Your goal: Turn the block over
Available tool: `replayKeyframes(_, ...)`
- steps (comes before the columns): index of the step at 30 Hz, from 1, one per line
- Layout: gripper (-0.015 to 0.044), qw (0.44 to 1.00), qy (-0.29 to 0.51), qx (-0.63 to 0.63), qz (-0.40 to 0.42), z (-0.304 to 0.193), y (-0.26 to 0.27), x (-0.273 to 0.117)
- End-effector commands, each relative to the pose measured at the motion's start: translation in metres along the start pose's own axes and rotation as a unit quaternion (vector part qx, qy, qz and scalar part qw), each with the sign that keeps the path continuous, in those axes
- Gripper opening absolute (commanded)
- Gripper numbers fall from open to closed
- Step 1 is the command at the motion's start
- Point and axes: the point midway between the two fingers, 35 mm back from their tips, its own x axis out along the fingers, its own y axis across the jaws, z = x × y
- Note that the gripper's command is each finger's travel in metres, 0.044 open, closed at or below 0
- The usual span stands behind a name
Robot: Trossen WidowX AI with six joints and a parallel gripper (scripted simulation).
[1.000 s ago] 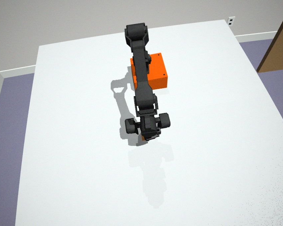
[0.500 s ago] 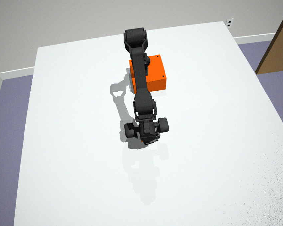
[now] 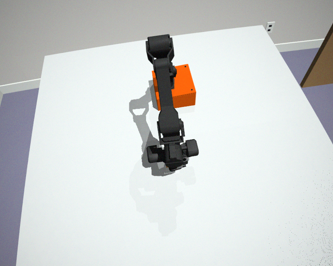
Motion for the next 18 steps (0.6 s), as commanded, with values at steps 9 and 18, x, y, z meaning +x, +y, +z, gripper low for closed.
replayKeyframes(9, 0.0209, 1.0, 0.002, -0.003, -0.002, -0.0011, -0.0004, 0.0012)
replayKeyframes(18, 0.011, 1.0, 0.002, -0.003, -0.002, -0.0009, -0.0004, -0.0037)
